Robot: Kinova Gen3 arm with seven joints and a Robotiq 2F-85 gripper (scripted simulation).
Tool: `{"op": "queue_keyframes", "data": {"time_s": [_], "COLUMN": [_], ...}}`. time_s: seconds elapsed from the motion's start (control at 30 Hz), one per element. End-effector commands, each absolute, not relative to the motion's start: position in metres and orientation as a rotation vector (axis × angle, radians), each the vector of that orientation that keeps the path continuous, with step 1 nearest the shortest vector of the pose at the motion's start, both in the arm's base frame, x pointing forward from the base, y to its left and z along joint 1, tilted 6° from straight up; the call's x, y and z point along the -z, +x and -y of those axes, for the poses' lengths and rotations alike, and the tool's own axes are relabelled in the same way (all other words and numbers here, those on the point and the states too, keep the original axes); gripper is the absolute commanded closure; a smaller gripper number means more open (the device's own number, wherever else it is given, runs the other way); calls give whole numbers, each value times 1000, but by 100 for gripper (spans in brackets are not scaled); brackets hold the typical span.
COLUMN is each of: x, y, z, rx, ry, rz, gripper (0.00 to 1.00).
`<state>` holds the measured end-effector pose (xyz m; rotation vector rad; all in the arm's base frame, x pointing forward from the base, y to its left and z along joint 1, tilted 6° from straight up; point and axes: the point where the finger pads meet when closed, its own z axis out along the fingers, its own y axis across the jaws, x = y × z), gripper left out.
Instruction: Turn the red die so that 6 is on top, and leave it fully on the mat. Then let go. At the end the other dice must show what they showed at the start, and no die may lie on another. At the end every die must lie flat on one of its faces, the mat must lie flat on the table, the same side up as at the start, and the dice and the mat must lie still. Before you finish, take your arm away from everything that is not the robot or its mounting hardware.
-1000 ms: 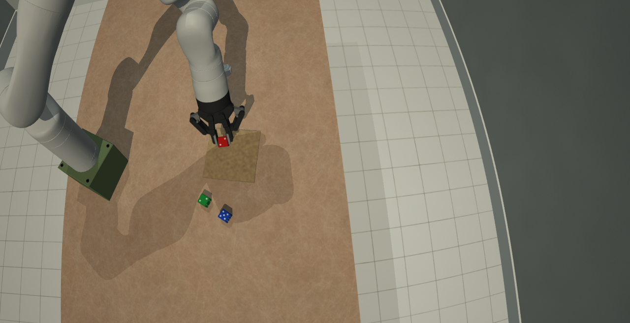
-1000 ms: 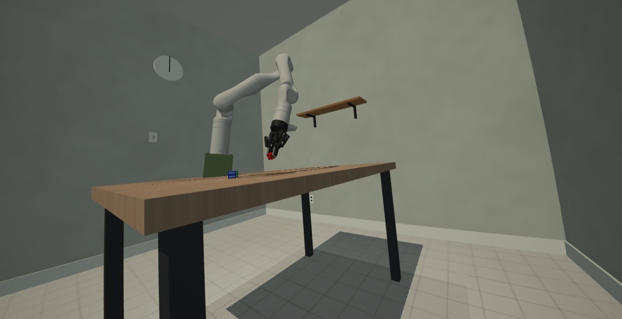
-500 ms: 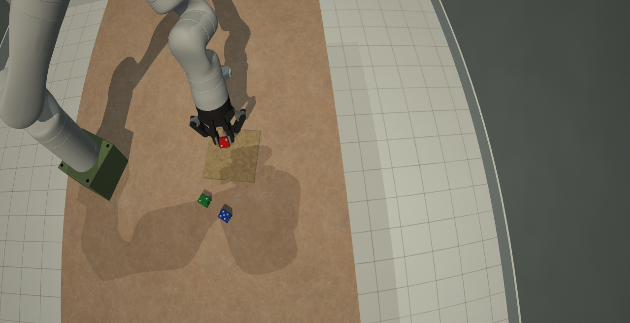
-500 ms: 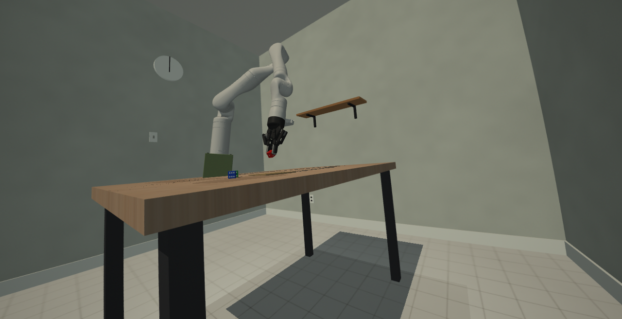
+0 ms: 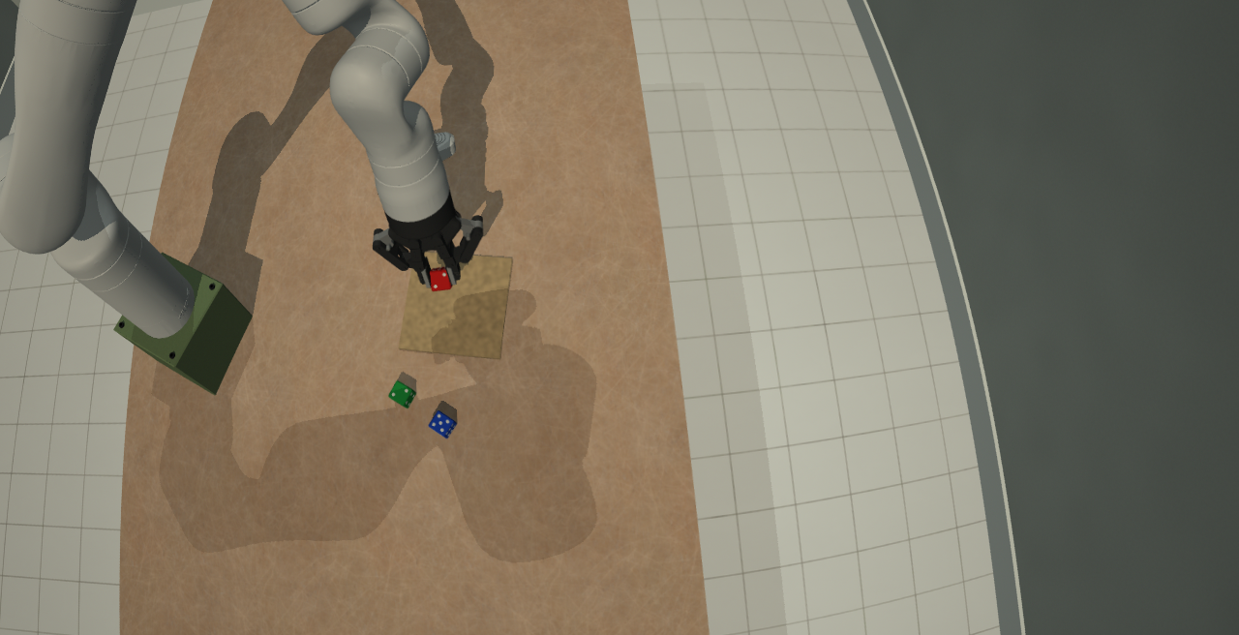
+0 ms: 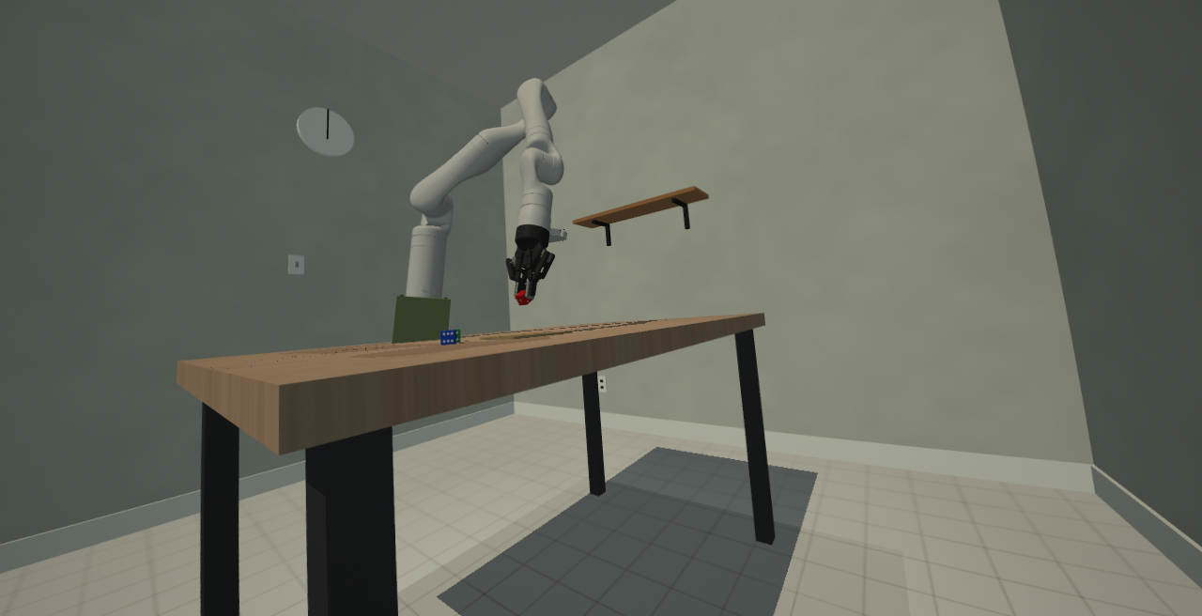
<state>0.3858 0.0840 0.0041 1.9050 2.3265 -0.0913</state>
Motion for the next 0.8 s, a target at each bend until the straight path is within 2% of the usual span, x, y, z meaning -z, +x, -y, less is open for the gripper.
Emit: {"op": "queue_keyframes", "data": {"time_s": [0.0,0.77], "x": [-4,-7], "y": [387,389], "z": [-79,-77], "rx": [75,-137], "ry": [1933,2022], "rz": [-2325,-2444], "gripper": [79,79]}}
